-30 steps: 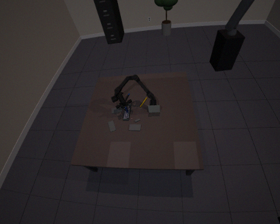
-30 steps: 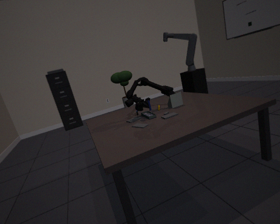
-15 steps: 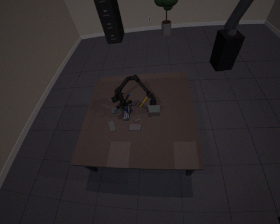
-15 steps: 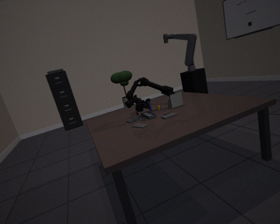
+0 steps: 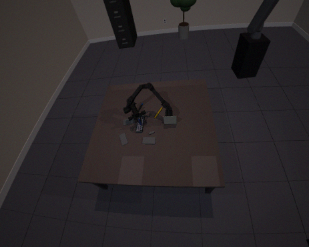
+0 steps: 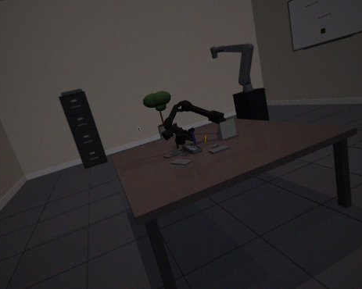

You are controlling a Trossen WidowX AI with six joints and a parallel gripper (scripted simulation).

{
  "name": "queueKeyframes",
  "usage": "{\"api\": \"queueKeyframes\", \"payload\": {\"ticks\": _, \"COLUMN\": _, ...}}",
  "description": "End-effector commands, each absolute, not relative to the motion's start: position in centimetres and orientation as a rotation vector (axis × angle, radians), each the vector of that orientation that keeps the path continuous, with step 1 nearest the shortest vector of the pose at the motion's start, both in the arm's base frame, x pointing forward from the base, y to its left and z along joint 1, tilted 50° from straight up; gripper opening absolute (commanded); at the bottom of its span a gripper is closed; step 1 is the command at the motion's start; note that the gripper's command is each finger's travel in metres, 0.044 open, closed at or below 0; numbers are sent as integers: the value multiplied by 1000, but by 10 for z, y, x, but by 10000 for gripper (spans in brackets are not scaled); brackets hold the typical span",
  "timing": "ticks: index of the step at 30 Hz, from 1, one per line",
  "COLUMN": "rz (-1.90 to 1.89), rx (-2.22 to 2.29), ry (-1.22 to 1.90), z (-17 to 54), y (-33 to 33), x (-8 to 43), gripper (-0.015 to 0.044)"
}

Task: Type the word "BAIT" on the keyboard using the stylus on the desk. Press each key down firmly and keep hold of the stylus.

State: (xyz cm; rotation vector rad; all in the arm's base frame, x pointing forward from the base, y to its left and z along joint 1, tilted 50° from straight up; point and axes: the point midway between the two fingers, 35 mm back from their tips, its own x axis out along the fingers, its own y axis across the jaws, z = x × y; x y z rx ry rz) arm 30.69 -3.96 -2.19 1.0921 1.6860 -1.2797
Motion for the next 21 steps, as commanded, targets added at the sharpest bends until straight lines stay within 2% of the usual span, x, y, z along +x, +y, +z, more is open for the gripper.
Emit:
{"api": "queueKeyframes", "payload": {"ticks": 1, "rz": -1278, "rx": 1085, "ry": 1687, "z": -24, "y": -42, "x": 306, "gripper": 81}}
{"api": "queueKeyframes", "payload": {"ticks": 21, "rz": -1277, "rx": 1085, "ry": 1687, "z": -22, "y": -40, "x": 307, "gripper": 81}}
